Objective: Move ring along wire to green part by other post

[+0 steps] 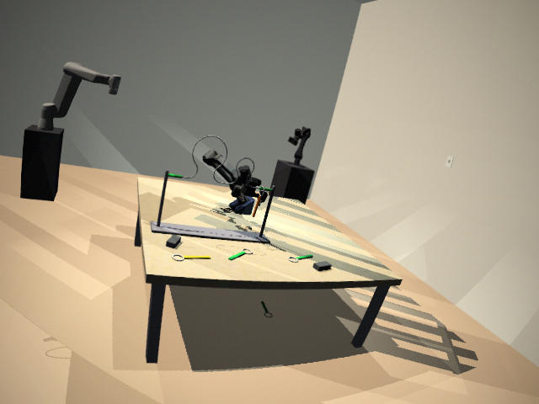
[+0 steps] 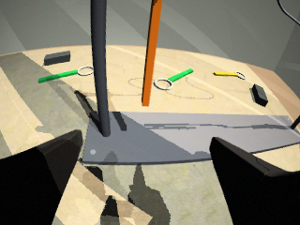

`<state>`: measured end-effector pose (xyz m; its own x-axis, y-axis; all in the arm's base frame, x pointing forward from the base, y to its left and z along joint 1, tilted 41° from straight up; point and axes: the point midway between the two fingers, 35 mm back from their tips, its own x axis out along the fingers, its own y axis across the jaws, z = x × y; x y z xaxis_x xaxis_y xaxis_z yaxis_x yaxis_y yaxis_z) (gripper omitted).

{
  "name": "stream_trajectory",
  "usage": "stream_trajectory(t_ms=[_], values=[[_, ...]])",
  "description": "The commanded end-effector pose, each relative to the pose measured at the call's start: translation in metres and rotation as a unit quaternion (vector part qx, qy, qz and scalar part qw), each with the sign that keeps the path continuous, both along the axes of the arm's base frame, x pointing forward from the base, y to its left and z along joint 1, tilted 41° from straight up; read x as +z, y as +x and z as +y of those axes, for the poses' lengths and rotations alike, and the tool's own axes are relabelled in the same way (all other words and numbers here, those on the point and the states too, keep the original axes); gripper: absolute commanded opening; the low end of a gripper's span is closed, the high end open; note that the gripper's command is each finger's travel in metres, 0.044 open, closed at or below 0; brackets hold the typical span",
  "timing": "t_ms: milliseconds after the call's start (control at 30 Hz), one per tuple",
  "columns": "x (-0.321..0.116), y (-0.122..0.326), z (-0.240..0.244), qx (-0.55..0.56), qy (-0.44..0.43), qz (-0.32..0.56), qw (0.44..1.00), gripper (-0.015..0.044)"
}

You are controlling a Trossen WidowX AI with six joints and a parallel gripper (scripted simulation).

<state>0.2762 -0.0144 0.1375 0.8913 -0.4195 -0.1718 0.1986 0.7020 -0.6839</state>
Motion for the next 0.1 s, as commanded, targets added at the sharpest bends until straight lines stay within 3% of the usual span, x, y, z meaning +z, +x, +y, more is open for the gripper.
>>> stream_trajectory(t_ms=[0, 67], values=[[-0.0003, -0.0005, -0.0005, -0.002, 0.002, 0.0, 1.0, 0.044], [-0.0003, -0.0005, -0.0005, -0.002, 0.002, 0.0, 1.0, 0.044]])
